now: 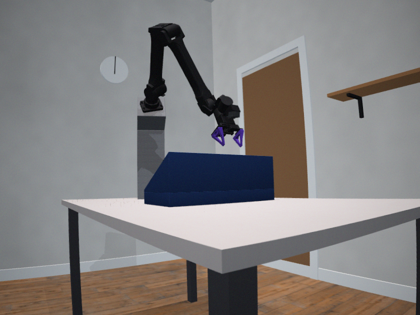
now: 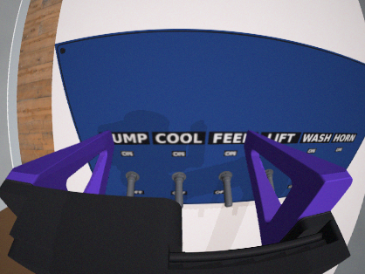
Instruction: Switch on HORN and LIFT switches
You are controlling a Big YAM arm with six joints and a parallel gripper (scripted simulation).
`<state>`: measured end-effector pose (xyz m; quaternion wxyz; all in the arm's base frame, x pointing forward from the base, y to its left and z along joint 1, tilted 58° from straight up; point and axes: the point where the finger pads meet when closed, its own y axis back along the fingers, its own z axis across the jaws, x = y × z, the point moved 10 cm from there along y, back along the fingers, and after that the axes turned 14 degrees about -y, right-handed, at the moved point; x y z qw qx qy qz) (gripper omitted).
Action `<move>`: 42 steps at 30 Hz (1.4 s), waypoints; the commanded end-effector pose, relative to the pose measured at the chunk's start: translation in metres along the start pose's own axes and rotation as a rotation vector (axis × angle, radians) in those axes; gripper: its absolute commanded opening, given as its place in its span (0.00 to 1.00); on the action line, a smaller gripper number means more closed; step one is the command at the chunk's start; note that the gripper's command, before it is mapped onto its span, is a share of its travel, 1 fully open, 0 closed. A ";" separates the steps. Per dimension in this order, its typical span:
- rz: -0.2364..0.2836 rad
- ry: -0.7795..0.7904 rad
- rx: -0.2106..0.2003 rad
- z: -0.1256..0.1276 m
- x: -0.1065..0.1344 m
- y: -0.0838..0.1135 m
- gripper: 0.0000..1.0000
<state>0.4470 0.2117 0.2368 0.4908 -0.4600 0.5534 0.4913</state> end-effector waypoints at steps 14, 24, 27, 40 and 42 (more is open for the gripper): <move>-0.011 0.006 0.005 -0.036 -0.016 0.003 1.00; -0.011 0.006 0.005 -0.063 -0.023 0.003 1.00; -0.013 0.006 0.005 -0.070 -0.025 0.003 1.00; -0.008 0.006 -0.002 -0.071 -0.022 0.001 1.00; -0.008 0.007 -0.002 -0.071 -0.022 0.001 1.00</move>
